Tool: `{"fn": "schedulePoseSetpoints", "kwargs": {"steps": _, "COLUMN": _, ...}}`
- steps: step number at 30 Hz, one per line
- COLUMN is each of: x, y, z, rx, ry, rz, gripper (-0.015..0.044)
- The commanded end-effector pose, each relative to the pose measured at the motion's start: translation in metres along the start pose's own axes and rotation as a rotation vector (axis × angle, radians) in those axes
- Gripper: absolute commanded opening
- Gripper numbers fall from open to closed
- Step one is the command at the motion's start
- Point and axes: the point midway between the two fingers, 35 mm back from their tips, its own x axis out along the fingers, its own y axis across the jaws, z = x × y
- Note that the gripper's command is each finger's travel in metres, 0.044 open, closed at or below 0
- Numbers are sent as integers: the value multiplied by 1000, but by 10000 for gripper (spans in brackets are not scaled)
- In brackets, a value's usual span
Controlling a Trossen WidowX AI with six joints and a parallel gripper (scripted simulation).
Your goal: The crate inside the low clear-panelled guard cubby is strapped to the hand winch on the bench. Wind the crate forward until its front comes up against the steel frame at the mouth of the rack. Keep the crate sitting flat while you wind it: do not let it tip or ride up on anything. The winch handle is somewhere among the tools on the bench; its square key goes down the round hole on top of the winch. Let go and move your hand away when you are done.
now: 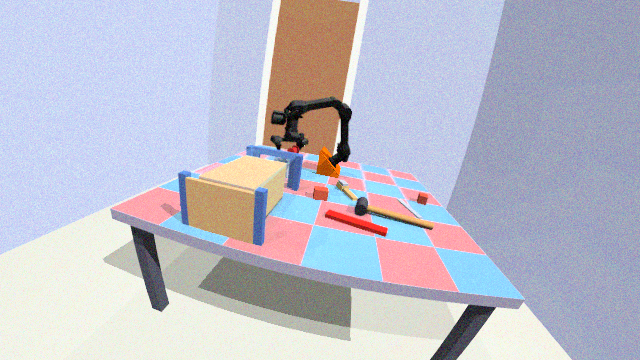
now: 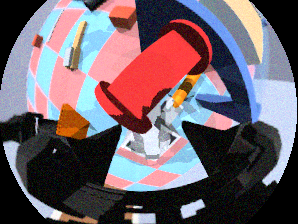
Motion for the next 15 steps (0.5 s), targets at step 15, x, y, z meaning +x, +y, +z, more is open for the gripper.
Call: {"fn": "schedulePoseSetpoints", "kwargs": {"steps": 15, "x": 10, "y": 0, "z": 0, "rx": -1, "ry": 0, "rz": 0, "gripper": 230}}
